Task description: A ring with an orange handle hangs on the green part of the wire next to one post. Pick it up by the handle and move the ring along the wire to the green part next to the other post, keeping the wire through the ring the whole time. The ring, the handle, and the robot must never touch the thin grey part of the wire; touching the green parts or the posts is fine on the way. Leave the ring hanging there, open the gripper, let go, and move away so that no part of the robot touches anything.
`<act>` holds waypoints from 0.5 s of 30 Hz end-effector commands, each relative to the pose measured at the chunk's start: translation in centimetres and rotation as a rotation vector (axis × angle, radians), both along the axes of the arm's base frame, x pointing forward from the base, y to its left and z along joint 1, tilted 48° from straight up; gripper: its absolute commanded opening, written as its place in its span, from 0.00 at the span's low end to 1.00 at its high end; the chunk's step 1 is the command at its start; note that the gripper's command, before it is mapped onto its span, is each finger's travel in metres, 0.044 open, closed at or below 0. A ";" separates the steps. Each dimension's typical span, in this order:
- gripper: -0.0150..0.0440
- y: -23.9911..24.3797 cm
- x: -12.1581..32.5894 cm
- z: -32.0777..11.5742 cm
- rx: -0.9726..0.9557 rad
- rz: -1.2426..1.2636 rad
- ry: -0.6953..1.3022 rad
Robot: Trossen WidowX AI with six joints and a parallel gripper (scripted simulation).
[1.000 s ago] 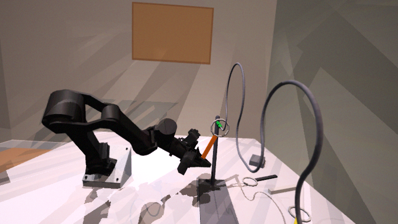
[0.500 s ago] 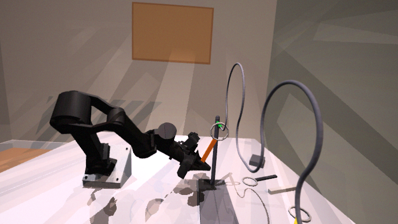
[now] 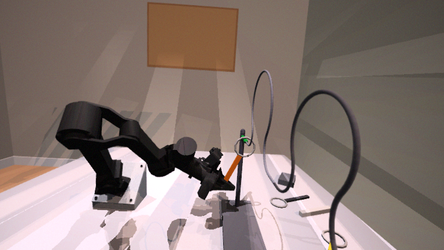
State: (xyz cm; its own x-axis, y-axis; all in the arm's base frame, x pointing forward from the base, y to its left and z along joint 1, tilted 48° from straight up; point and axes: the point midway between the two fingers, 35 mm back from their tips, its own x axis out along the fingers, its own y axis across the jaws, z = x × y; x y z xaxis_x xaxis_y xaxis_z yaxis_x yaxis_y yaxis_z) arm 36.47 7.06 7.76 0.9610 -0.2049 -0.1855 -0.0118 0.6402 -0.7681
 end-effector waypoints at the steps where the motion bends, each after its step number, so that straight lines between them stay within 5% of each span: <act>1: 0.18 0.0 0.0 0.0 0.000 0.000 0.000; 9: 0.53 0.1 -0.2 0.0 0.000 0.000 0.000; 15: 0.53 0.6 -2.0 0.4 0.000 0.001 0.003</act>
